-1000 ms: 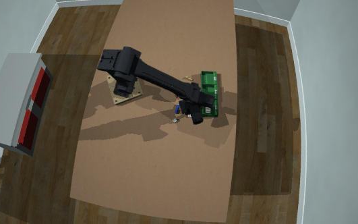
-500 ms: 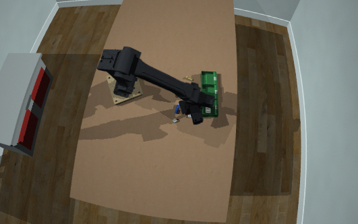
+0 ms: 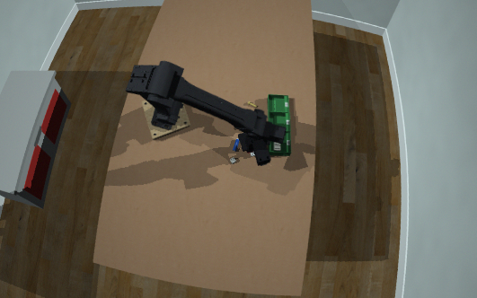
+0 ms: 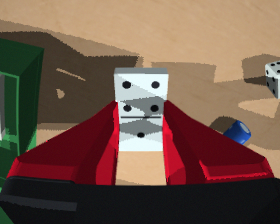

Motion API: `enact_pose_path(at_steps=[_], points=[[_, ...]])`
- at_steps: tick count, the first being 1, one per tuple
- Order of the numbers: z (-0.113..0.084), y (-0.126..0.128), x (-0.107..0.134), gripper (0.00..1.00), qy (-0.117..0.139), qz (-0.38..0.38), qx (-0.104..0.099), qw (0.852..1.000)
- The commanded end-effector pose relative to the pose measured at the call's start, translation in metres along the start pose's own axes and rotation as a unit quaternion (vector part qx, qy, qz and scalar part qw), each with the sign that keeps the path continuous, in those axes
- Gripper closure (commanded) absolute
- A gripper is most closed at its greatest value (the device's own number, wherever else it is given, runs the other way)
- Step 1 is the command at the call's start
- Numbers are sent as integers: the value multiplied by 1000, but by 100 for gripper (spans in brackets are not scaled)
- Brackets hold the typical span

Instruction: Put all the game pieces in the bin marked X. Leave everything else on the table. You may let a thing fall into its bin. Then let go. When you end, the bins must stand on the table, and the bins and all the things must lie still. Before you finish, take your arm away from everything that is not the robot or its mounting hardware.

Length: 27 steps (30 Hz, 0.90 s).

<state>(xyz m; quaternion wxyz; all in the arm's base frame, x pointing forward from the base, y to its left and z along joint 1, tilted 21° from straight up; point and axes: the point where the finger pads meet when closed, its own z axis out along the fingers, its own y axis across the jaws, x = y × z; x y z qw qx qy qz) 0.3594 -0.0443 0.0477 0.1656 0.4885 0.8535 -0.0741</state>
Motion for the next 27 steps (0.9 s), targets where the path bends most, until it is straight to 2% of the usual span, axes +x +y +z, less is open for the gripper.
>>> enact_pose_path(at_steps=[1,12,14,16,17,18,27], points=[[-30,23,-13,80,-14,7,-26,1000],[-70,22,-13,80,-15,8,-28,999],[-70,22,-13,80,-15,8,-28,999],[-62,20,-8,80,-7,3,-13,1000],[-54,9,1,80,0,-2,-1,1000],[-52,6,3,80,1,-3,1,1000],[-55,5,4,80,-1,-1,-2,1000]])
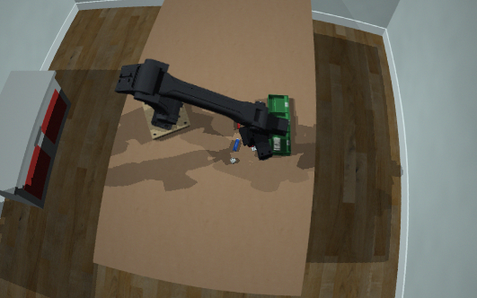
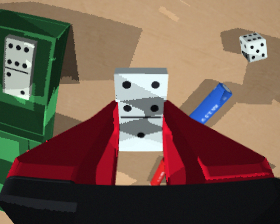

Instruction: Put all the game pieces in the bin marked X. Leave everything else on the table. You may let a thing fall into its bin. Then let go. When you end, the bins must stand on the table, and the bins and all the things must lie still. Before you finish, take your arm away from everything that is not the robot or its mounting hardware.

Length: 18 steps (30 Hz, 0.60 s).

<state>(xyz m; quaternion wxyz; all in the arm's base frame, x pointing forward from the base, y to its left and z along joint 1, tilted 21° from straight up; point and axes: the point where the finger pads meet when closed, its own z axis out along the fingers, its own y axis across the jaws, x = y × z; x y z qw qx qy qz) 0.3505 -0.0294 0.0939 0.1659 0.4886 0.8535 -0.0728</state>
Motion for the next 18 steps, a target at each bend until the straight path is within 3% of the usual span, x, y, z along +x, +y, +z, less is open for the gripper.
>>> enact_pose_path(at_steps=[1,18], points=[[-5,3,4,80,-1,-2,-1,1000],[-7,4,4,80,-3,-1,-4,1000]])
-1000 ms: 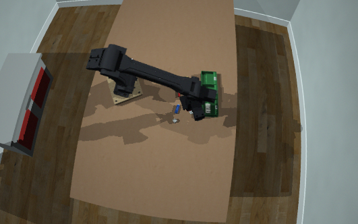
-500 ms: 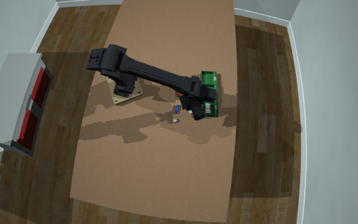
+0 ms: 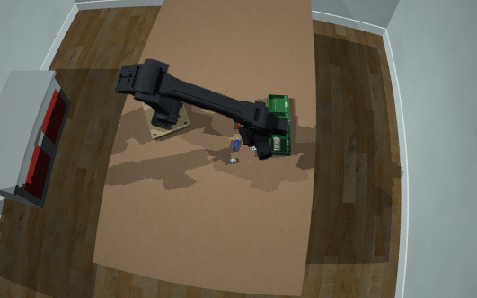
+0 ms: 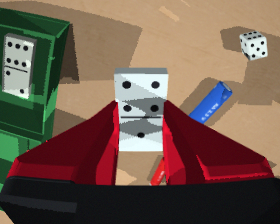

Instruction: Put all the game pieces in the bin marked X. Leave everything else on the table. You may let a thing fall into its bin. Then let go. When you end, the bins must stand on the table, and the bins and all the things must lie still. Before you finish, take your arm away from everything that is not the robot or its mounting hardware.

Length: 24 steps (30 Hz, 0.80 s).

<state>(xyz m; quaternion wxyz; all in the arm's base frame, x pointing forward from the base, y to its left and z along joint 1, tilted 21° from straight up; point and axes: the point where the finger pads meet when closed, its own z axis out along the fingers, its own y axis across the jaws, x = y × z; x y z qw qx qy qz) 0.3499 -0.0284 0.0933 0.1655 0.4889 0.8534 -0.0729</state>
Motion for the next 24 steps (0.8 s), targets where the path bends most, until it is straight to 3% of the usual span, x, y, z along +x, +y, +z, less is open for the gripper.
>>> enact_pose_path(at_steps=[1,24], points=[[-7,4,3,80,-3,-1,-4,1000],[-9,4,3,80,-4,0,-6,1000]])
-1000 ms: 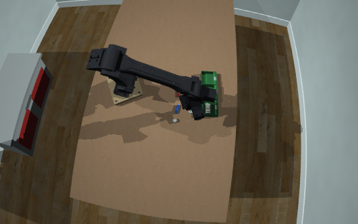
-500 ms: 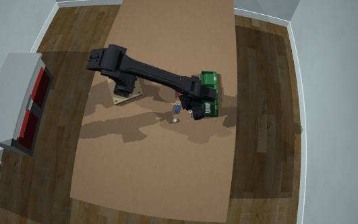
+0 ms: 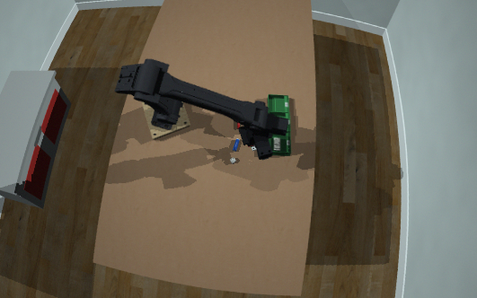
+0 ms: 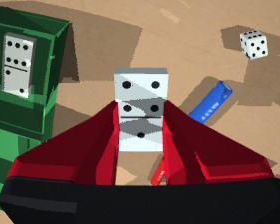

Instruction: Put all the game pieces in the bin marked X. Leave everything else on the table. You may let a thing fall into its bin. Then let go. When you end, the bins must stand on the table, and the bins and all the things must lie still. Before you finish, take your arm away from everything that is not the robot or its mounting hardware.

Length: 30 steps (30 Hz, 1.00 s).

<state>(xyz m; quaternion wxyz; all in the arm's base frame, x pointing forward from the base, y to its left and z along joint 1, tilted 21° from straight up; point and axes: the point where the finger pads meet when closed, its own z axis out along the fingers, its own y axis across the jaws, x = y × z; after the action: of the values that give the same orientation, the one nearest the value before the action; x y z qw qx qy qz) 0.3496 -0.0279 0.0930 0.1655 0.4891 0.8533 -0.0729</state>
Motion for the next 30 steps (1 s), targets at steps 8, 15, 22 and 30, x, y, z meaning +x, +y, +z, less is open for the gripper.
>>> enact_pose_path(at_steps=[8,15,22,30], points=[[-10,4,2,80,-5,0,-7,1000],[-9,3,3,80,-4,0,-6,1000],[-9,3,3,80,-4,-1,-6,1000],[-9,2,4,80,-4,-1,-5,1000]])
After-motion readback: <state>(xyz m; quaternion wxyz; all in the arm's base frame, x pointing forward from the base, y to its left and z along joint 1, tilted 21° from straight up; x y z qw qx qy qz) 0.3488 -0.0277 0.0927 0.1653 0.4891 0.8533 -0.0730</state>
